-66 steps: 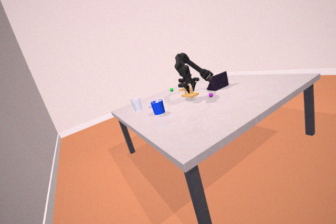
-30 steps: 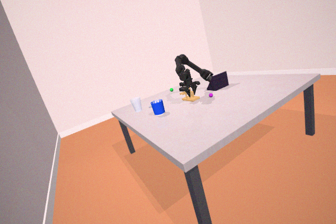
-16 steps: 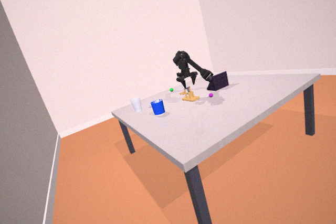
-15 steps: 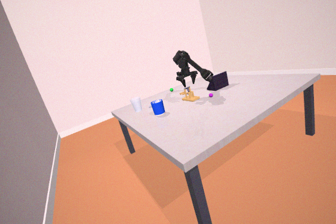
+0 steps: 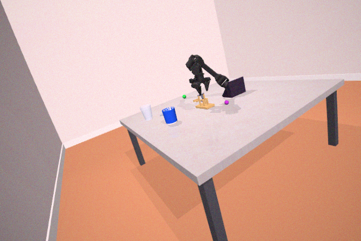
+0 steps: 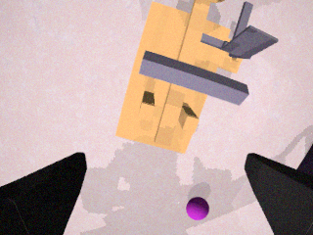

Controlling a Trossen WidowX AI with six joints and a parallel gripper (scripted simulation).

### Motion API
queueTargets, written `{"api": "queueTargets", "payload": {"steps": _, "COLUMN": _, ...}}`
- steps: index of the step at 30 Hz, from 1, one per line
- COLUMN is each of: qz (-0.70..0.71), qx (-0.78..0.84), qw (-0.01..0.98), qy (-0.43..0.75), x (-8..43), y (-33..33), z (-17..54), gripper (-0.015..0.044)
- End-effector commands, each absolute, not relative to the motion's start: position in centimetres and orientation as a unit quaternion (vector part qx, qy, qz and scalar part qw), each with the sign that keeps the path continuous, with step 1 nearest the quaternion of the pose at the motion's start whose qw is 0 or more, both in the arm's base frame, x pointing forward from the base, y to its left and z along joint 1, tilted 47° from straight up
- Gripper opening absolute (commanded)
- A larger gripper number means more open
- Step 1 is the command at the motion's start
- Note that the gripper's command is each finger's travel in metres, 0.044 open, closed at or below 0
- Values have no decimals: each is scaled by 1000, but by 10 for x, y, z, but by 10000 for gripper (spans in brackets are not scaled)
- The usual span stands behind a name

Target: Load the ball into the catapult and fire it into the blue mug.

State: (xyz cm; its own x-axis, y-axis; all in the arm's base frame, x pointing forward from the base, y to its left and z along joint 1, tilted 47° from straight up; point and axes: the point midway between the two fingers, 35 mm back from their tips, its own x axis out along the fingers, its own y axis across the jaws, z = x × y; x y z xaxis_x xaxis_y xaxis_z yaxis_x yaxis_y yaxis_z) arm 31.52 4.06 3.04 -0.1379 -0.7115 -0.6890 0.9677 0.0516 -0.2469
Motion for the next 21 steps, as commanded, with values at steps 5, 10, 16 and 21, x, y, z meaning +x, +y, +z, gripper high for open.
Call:
{"api": "queueTargets", "payload": {"steps": 5, "qz": -610, "qx": 91, "qw": 651, "qy": 442, "x": 315, "y": 42, "z": 32, "gripper": 440}}
{"api": "queueTargets", "payload": {"steps": 10, "qz": -569, "qx": 34, "qw": 657, "qy": 493, "x": 315, "y": 42, "z": 32, "gripper": 440}}
{"api": "queueTargets", "payload": {"steps": 16, "qz": -516, "qx": -33, "qw": 657, "qy": 549, "x": 315, "y": 43, "z": 33, "gripper": 440}}
{"api": "queueTargets", "payload": {"steps": 21, "qz": -467, "qx": -89, "qw": 652, "qy": 591, "x": 315, "y": 44, "z": 33, "gripper": 440}}
